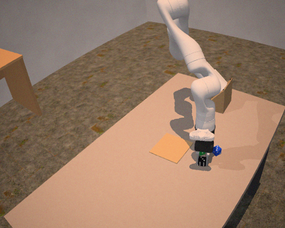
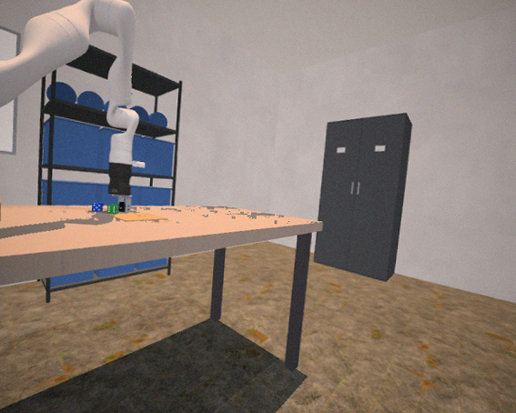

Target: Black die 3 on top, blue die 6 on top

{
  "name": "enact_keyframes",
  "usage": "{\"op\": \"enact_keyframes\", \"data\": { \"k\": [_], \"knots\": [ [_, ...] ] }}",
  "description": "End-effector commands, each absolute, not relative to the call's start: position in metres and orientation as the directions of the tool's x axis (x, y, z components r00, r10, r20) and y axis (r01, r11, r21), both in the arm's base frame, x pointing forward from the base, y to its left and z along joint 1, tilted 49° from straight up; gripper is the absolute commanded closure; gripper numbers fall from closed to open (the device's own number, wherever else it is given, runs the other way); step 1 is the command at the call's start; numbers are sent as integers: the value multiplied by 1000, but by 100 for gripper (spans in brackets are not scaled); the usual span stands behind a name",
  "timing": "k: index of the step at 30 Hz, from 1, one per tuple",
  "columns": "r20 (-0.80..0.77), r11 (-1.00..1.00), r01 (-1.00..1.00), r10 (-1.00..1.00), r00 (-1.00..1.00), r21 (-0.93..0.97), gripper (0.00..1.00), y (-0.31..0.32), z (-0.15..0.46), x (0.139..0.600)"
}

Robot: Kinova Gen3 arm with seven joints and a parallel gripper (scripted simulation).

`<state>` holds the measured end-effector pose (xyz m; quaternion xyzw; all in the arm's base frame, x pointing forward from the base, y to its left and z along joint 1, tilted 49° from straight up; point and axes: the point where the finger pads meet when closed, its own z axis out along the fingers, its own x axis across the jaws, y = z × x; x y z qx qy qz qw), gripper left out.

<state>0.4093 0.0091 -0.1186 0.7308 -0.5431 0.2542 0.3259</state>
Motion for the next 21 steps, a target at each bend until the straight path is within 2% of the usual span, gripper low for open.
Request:
{"op": "enact_keyframes", "data": {
  "k": [1,21],
  "knots": [
    [725,-199,-960,-629,281,199,43,10,-118,410],
    [725,-199,-960,-629,281,199,43,20,-110,409]
  ]
}}
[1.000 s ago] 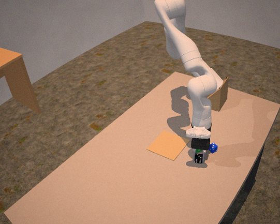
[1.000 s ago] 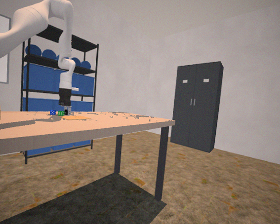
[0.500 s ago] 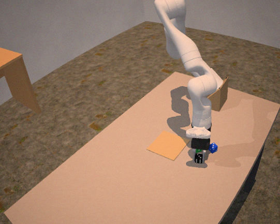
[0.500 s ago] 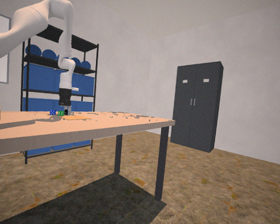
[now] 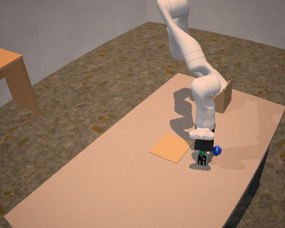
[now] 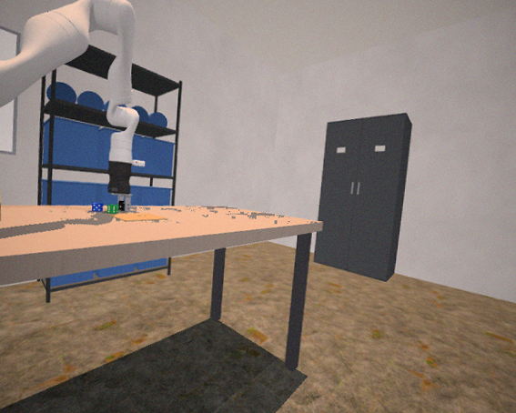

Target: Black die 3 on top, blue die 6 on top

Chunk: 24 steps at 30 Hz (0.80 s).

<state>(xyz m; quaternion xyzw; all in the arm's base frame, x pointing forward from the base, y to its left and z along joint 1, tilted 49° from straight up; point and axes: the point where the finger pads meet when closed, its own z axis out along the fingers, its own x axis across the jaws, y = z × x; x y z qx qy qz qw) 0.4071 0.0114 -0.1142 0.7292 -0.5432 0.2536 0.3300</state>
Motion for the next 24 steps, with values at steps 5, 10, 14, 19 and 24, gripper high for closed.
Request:
{"op": "enact_keyframes", "data": {
  "k": [5,10,14,19,24],
  "knots": [
    [725,-199,-960,-629,281,199,43,43,-89,409],
    [725,-199,-960,-629,281,199,43,69,-67,408],
    [725,-199,-960,-629,281,199,43,76,-60,408],
    [725,-199,-960,-629,281,199,43,85,-53,408],
    [725,-199,-960,-629,281,199,43,85,-52,408]
  ]
}}
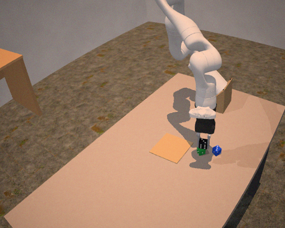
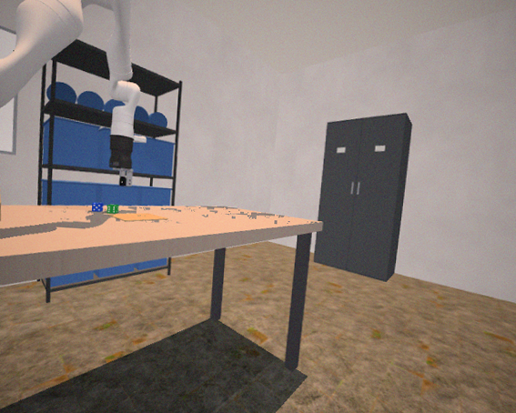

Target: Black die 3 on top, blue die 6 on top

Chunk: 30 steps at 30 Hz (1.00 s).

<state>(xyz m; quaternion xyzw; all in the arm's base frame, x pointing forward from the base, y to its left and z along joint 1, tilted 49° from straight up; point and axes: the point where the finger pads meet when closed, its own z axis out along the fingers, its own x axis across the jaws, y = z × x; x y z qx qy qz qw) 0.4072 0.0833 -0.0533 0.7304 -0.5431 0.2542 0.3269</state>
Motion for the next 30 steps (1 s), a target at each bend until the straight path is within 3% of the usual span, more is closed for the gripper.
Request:
{"op": "enact_keyframes", "data": {
  "k": [1,9,21,30],
  "knots": [
    [725,-199,-960,-629,281,199,43,85,-52,408],
    [731,-186,-966,-631,259,182,43,80,-46,406],
    [745,72,-991,-654,-133,-114,43,-6,57,349],
    [737,103,-984,-653,-175,-143,43,-15,66,340]
  ]
}}
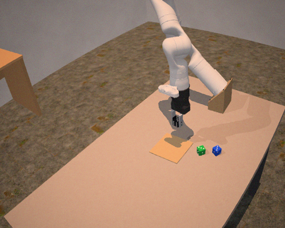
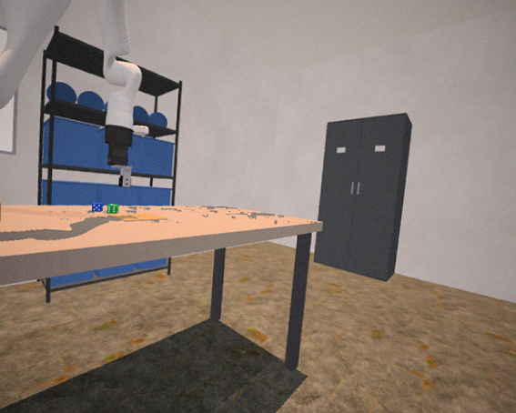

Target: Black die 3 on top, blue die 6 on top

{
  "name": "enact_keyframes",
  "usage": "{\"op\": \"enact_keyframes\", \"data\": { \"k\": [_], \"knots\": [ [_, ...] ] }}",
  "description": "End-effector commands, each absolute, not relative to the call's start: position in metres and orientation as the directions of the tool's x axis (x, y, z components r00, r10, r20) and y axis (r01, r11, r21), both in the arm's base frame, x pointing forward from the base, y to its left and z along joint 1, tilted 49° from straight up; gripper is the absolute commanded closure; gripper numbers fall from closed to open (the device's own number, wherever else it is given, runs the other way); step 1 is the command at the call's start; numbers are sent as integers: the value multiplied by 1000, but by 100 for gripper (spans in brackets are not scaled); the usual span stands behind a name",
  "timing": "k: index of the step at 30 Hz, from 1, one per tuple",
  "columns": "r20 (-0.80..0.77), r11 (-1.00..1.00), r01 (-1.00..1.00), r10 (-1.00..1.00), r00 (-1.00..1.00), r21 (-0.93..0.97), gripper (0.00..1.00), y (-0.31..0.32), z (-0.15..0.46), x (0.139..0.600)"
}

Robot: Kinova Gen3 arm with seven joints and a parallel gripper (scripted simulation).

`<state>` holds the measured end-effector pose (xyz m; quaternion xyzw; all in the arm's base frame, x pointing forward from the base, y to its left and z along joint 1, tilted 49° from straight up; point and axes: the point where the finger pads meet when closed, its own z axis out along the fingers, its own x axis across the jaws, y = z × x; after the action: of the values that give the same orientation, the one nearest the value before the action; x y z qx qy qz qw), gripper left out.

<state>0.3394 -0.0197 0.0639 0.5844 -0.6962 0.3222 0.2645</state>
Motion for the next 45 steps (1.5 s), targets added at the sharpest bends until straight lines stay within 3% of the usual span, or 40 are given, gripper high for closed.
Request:
{"op": "enact_keyframes", "data": {
  "k": [1,16,45],
  "knots": [
    [737,103,-984,-653,-175,-143,43,-15,66,340],
    [738,101,-984,-652,-175,-144,43,-18,63,340],
    [738,101,-984,-652,-175,-144,43,-86,4,342]
  ]
}}
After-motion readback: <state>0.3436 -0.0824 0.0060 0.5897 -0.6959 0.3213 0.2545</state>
